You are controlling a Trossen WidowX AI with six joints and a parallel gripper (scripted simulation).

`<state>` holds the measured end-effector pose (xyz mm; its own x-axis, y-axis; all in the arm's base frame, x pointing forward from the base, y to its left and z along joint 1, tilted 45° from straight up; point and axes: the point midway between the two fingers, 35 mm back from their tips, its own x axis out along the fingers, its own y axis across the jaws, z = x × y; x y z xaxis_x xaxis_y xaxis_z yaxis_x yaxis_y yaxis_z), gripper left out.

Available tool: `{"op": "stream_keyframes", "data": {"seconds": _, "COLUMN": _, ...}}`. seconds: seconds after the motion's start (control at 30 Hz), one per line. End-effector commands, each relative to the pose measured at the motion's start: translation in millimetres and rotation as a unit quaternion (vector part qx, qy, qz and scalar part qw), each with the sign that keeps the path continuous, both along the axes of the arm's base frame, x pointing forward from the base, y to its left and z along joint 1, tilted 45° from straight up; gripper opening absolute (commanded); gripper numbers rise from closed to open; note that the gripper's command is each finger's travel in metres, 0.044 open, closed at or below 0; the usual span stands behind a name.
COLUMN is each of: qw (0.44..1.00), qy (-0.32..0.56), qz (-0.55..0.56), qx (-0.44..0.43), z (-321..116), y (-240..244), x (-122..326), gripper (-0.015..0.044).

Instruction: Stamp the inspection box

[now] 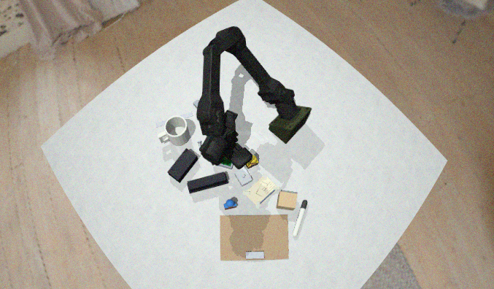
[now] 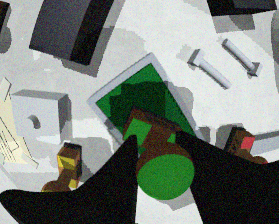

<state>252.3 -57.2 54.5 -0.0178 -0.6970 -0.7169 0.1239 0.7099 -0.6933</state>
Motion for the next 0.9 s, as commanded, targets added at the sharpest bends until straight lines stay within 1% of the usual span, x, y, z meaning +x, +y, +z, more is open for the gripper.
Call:
{"op": "stream_keyframes", "data": {"seconds": 0.0, "qw": 1.0, "qy": 0.001, "qz": 0.001, "qx": -0.002, "z": -0.6, "y": -0.9, "x": -0.2, "gripper": 0.0}}
{"op": "stream_keyframes", "data": {"seconds": 0.87, "qw": 1.0, "qy": 0.001, "qz": 0.001, "qx": -0.002, "z": -2.6, "y": -2.9, "x": -0.3, "gripper": 0.0}}
